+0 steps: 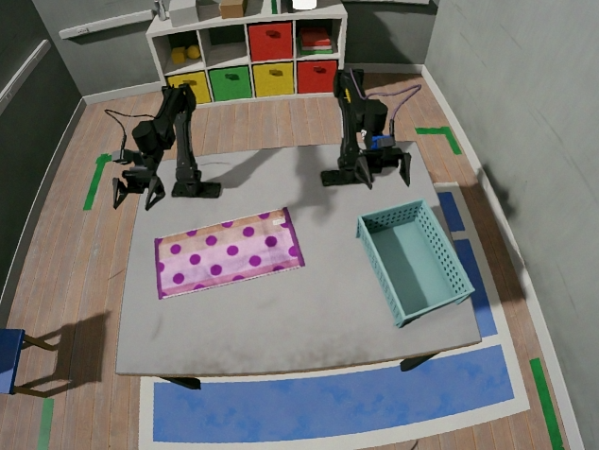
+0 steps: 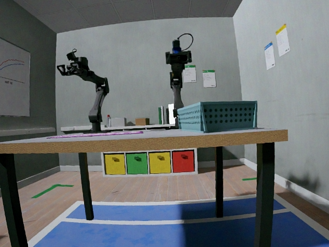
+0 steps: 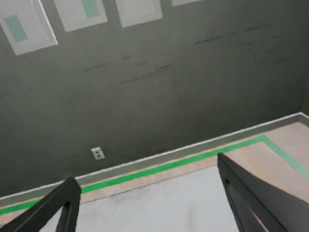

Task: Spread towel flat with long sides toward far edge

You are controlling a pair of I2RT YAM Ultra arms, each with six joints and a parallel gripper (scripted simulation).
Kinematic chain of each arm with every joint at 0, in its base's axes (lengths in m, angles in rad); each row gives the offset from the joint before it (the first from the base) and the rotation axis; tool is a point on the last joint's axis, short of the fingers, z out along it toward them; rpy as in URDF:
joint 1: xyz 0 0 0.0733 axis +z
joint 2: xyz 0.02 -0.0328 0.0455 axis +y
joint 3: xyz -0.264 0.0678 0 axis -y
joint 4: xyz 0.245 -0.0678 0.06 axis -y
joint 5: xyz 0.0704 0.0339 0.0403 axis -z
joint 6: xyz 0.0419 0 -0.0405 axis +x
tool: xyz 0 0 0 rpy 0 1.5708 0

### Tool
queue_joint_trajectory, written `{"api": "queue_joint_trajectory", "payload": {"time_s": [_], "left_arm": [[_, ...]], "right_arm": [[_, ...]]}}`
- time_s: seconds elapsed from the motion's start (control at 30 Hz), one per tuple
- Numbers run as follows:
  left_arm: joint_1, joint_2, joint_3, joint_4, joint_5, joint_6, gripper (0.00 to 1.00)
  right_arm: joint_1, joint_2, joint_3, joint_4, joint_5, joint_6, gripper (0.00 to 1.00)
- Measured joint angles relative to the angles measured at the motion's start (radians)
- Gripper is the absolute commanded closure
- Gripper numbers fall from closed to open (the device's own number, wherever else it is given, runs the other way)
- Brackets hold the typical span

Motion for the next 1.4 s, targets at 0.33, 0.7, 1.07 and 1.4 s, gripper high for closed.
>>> {"api": "queue_joint_trajectory", "payload": {"time_s": [0.33,0.7,1.07,1.4], "left_arm": [[0.0,-0.001,0.0,-0.003,0.001,0.001,0.66],[-0.055,-0.101,-0.052,-0.167,0.071,0.106,0.66],[-0.214,-0.163,-0.066,-0.439,0.093,0.274,0.66],[-0.437,-0.14,-0.072,-0.651,0.026,0.355,0.66]], "right_arm": [[-0.085,0.003,0.0,-0.002,-0.074,0.004,0.66],[-0.038,-0.073,-0.09,-0.135,0.045,0.12,0.66],[-0.019,-0.109,-0.164,-0.367,0.193,0.343,0.66],[-0.059,-0.076,-0.207,-0.55,0.229,0.554,0.66]]}}
